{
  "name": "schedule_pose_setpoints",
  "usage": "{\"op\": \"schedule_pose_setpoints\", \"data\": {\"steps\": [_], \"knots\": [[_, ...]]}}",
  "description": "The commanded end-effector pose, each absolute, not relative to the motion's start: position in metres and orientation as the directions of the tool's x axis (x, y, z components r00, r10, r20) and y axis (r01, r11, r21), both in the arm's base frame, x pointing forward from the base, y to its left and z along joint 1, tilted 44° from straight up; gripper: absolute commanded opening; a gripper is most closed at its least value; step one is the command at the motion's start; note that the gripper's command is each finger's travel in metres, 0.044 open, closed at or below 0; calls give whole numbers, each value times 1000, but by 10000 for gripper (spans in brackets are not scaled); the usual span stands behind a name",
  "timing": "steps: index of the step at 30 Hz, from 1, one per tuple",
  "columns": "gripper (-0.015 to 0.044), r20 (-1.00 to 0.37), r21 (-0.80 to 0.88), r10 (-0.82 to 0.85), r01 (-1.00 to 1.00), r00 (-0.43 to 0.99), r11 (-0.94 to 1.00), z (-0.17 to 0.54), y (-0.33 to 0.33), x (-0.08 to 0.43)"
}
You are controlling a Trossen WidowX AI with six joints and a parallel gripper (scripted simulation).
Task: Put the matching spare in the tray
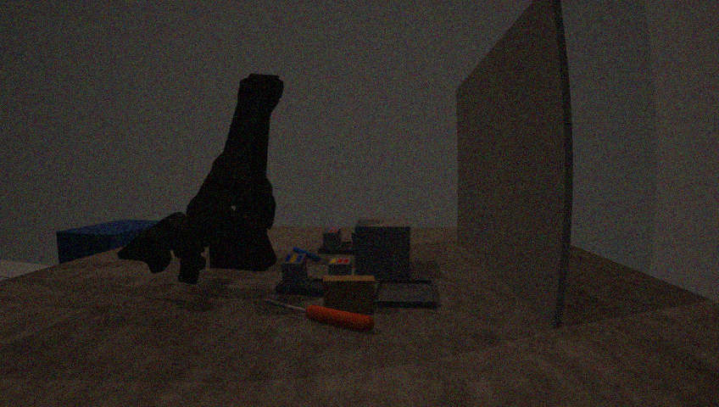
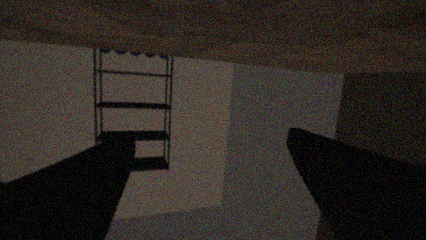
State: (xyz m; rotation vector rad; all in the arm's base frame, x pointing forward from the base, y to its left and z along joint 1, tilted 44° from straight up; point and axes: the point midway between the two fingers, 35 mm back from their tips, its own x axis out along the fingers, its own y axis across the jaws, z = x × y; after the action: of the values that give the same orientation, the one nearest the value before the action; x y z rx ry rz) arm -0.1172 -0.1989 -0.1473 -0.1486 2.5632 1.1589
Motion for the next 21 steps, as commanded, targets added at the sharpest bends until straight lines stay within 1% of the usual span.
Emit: {"op": "schedule_pose_setpoints", "data": {"steps": [1,2,7,9,14,21], "knots": [[426,-333,712,38,-225,-942,665,-147,-199,-117],[440,-333,712,38,-225,-942,665,-147,-199,-117],[440,-335,710,38,-226,-941,667,-148,-199,-117],[440,-357,694,38,-238,-933,679,-150,-204,-113],[440,-491,588,41,-296,-870,752,-161,-229,-82],[440,-683,425,56,-334,-728,842,-166,-264,-16]]}}
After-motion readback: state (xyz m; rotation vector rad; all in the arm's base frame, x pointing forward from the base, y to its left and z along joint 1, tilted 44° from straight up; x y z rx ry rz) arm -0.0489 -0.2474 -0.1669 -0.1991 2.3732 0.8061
